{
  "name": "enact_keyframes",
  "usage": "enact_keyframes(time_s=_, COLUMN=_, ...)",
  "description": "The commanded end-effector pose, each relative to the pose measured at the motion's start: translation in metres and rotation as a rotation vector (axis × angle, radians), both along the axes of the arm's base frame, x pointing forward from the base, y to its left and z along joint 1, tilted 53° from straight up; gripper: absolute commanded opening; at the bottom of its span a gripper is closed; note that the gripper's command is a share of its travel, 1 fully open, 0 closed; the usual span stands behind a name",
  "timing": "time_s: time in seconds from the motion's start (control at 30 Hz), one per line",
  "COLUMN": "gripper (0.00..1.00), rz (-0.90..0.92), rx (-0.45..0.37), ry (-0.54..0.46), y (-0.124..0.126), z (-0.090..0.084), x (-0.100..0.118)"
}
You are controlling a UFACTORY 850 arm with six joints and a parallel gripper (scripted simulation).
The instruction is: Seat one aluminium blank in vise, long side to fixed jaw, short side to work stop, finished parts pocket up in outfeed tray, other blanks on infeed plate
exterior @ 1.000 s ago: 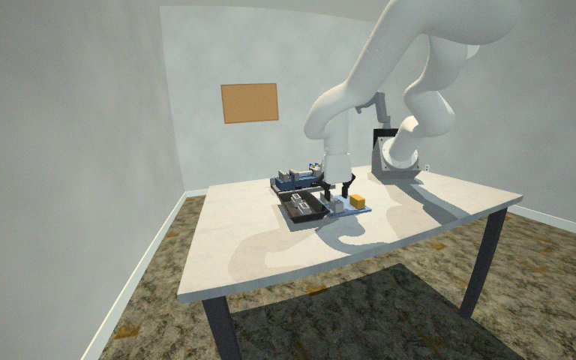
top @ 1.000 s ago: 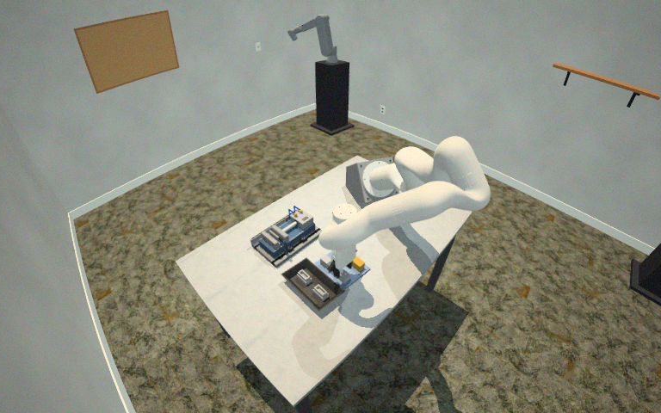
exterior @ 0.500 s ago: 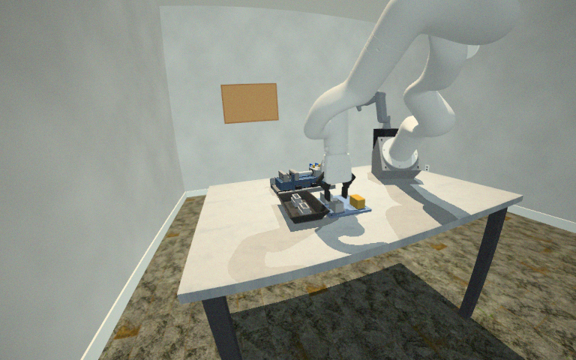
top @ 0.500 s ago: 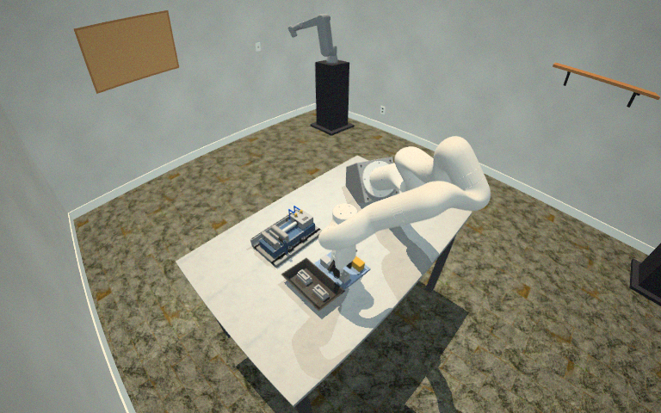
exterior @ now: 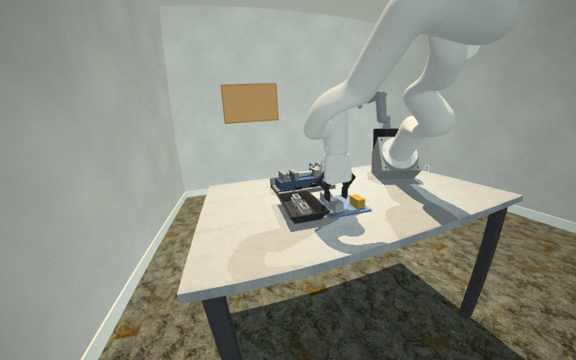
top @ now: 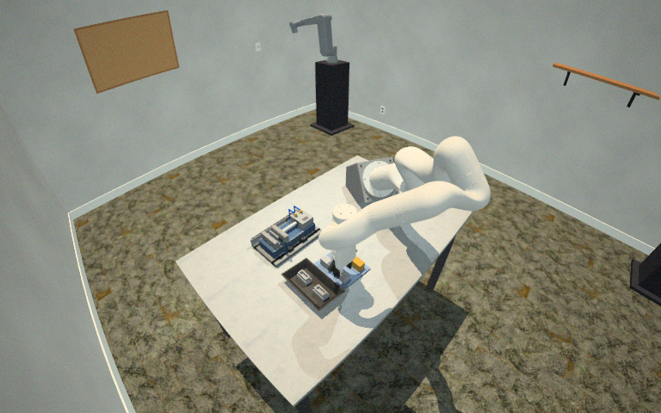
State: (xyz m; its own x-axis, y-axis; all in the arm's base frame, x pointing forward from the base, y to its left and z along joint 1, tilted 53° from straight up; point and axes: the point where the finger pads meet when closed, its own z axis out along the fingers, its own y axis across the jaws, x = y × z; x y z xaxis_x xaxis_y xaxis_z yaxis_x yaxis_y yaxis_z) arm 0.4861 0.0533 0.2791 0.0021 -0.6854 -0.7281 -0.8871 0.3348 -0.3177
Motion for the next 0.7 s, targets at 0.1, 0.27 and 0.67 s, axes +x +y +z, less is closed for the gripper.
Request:
enact_keyframes(time_s=0.1, gripper=0.69, rz=-0.001, rx=0.000, ry=-0.001, y=0.0000, z=0.0001, x=0.0006)
enact_keyframes(time_s=0.27, gripper=0.69, rz=-0.001, rx=0.000, ry=-0.001, y=0.0004, z=-0.0003, x=0.0009)
enact_keyframes(time_s=0.67, gripper=0.69, rz=-0.001, rx=0.000, ry=-0.001, y=0.0035, z=-0.0032, x=0.0030)
